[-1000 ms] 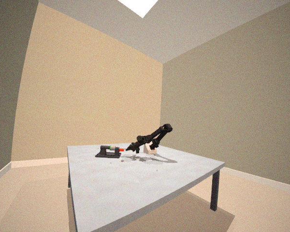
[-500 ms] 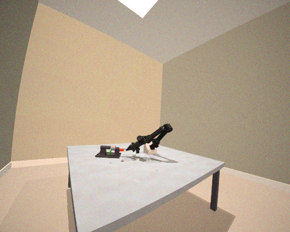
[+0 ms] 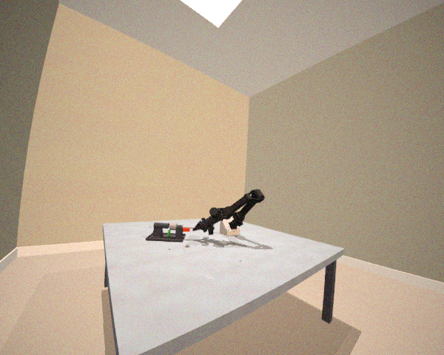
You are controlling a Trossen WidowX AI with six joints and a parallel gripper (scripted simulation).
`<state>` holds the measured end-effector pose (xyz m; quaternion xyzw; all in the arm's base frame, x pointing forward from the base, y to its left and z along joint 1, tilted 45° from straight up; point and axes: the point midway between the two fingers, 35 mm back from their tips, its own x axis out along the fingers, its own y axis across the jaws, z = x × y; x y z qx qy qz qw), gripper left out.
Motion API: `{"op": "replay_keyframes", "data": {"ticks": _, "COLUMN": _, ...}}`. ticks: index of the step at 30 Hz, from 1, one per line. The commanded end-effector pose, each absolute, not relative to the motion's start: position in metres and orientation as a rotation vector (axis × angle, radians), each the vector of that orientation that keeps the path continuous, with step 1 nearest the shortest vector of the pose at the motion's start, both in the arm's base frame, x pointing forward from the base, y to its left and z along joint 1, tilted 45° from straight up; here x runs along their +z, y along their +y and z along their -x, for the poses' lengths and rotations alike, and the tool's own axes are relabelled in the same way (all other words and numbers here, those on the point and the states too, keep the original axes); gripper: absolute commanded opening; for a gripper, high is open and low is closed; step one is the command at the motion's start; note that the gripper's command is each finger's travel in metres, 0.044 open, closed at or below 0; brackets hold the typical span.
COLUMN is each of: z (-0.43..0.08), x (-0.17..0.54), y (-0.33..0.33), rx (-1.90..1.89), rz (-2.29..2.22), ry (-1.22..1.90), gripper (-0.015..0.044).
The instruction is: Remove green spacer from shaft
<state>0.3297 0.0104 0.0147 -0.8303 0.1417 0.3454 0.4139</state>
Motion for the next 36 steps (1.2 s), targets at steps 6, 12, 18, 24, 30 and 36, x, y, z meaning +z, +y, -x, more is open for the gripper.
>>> {"op": "replay_keyframes", "data": {"ticks": 6, "z": -0.331, "x": 0.014, "y": 0.01, "rx": 0.867, "rz": 2.084, "ry": 0.353, "gripper": 0.0}}
{"op": "replay_keyframes", "data": {"ticks": 12, "z": -0.333, "x": 0.013, "y": 0.009, "rx": 0.867, "rz": 2.084, "ry": 0.353, "gripper": 0.0}}
{"op": "replay_keyframes", "data": {"ticks": 18, "z": -0.335, "x": 0.012, "y": 0.008, "rx": 0.867, "rz": 2.084, "ry": 0.353, "gripper": 0.0}}
{"op": "replay_keyframes", "data": {"ticks": 24, "z": -0.337, "x": 0.011, "y": 0.007, "rx": 0.867, "rz": 2.084, "ry": 0.353, "gripper": 0.0}}
{"op": "replay_keyframes", "data": {"ticks": 30, "z": -0.339, "x": 0.01, "y": 0.006, "rx": 0.867, "rz": 2.084, "ry": 0.353, "gripper": 0.0}}
{"op": "replay_keyframes", "data": {"ticks": 36, "z": -0.341, "x": 0.009, "y": 0.006, "rx": 0.867, "rz": 2.084, "ry": 0.353, "gripper": 0.0}}
